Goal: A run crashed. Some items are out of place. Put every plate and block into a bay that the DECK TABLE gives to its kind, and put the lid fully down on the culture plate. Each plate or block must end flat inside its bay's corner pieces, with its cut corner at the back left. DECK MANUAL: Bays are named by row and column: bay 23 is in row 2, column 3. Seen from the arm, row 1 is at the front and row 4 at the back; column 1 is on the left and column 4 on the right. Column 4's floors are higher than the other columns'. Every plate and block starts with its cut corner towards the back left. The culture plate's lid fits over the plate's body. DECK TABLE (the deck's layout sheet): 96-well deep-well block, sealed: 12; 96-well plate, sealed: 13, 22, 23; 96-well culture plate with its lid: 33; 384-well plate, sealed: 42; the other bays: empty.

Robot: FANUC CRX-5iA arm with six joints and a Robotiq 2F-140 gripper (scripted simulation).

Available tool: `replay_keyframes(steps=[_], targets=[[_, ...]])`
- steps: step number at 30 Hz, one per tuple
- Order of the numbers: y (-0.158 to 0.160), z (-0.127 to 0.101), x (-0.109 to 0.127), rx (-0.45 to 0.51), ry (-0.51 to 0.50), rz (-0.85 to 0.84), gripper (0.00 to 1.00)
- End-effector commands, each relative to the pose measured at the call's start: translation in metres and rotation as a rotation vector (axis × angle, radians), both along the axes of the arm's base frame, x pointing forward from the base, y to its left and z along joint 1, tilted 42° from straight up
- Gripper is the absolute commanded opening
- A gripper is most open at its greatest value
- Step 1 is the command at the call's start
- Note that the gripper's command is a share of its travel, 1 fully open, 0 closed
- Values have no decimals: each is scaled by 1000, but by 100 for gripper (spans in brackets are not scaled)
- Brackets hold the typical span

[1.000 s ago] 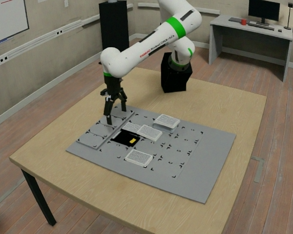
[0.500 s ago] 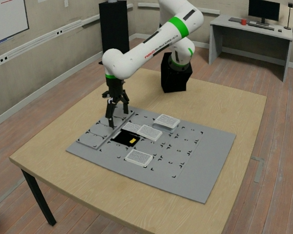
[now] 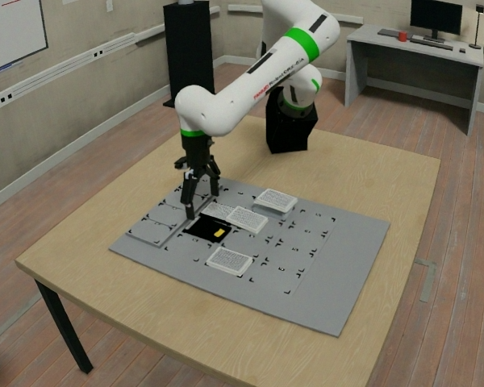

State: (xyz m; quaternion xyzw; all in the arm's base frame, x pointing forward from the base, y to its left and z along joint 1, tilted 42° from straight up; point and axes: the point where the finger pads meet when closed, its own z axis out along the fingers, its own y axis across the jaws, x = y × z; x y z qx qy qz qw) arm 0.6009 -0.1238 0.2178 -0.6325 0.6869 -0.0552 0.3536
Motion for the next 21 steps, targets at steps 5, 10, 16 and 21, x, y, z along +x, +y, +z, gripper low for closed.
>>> replay_keyframes(steps=[5, 10, 16, 21], targets=[[15, 16, 10, -1, -1, -1, 100], [28, 29, 18, -1, -1, -1, 100], [39, 39, 25, -1, -1, -1, 100], [52, 52, 33, -1, -1, -1, 100]])
